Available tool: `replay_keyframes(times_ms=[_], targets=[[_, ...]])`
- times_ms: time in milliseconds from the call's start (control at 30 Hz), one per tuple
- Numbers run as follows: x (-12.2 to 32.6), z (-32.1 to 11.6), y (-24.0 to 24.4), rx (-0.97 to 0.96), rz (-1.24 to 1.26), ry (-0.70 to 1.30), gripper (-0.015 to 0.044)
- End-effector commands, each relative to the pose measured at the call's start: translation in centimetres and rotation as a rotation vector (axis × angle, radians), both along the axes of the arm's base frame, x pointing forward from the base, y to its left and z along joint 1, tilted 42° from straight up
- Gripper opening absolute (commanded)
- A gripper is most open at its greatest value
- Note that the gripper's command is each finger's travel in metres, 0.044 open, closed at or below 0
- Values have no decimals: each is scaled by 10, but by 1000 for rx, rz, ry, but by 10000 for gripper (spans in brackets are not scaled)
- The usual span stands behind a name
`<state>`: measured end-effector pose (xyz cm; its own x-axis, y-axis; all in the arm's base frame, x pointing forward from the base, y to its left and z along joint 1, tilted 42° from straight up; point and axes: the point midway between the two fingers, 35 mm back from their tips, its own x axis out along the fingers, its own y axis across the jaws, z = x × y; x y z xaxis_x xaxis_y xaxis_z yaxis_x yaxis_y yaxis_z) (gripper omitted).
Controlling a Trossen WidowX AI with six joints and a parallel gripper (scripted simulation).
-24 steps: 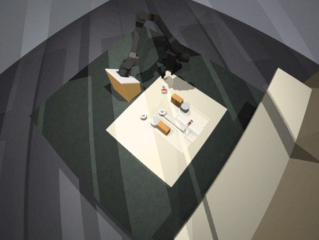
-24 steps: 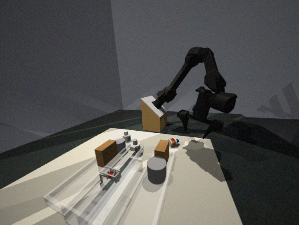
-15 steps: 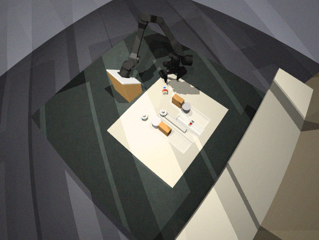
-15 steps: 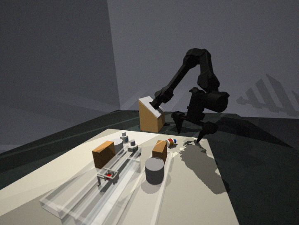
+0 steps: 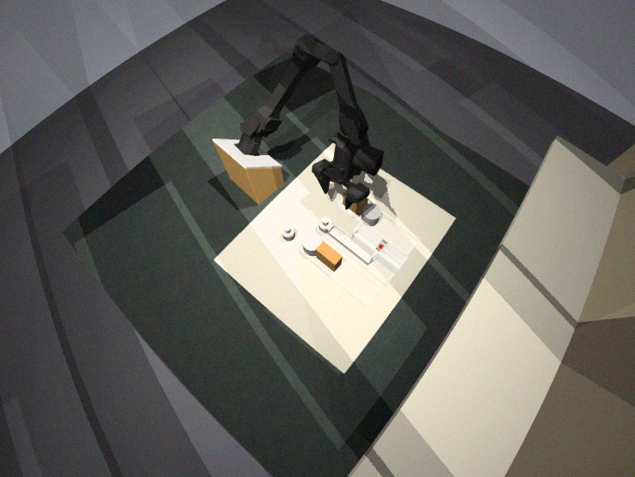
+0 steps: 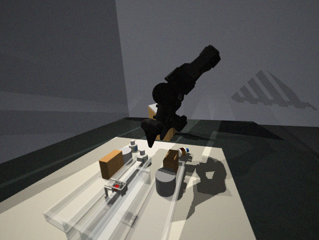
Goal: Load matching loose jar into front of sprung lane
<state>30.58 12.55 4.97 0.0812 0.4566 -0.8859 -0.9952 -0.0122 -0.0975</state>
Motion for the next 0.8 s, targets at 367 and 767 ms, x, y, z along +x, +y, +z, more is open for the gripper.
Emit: replay_keyframes(times_ms=[367,767], targets=[[-34,-106,-138,213,-1119,921,440],[-35,-119,-132,213,-1119,921,440]])
